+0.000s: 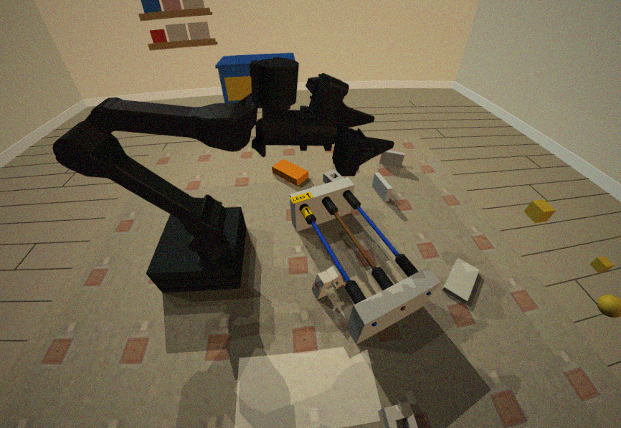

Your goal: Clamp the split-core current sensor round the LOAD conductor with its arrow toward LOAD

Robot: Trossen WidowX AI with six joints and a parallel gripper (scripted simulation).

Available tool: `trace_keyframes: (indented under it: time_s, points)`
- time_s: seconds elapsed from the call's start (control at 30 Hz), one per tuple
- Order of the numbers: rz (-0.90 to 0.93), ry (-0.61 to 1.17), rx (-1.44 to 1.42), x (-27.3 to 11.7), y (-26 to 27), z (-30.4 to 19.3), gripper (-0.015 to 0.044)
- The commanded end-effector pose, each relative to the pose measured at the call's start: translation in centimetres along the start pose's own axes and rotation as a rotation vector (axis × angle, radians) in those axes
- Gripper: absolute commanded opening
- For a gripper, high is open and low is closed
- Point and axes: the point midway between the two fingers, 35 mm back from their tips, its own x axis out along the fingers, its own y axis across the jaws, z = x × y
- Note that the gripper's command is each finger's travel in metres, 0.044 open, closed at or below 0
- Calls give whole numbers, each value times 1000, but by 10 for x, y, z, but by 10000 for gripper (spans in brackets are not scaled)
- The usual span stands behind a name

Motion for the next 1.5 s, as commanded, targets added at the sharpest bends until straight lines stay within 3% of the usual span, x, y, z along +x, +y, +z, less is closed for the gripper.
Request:
trace_keyframes:
  time_s: [0.0,0.27,0.63,1.47]
  points:
    - [85,248,21,14,33,-31,440]
    - [216,911,-45,-17,102,-102,440]
    - [200,1440,-228,-87,127,-123,440]
    - [198,1453,-235,-89,127,-123,440]
